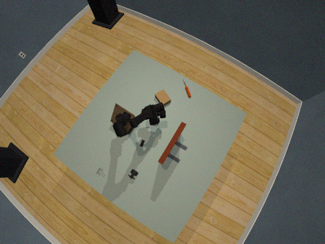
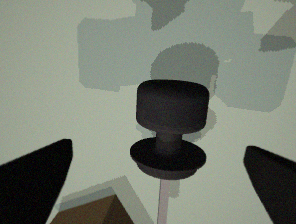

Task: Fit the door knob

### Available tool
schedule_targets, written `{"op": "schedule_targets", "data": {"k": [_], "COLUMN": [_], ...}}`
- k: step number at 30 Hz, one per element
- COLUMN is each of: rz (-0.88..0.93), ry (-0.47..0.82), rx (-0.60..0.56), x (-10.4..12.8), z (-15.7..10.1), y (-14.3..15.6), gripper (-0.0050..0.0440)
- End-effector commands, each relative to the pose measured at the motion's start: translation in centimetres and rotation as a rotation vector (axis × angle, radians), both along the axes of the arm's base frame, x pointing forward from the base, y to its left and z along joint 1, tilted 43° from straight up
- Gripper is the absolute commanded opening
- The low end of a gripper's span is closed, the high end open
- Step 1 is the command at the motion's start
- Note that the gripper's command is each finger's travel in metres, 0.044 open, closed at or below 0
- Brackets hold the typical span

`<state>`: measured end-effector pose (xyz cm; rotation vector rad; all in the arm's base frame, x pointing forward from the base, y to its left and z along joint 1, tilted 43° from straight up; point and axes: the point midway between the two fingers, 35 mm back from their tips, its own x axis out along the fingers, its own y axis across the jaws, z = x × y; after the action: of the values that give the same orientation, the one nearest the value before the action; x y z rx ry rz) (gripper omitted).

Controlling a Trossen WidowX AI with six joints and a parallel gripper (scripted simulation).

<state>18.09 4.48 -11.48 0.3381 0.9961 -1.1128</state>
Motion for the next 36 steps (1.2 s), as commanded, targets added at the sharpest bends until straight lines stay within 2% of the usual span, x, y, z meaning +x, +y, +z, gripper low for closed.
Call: {"op": "schedule_targets", "data": {"k": [1, 36], "rz": [0.001, 0.001], "ry": [-0.001, -0.001], "rx": [-0.004, -0.004], "x": [-0.1, -0.5], "z": [-0.2, -3.9], "y": [-0.4, -3.5], "gripper": [0.044, 0.044]}}
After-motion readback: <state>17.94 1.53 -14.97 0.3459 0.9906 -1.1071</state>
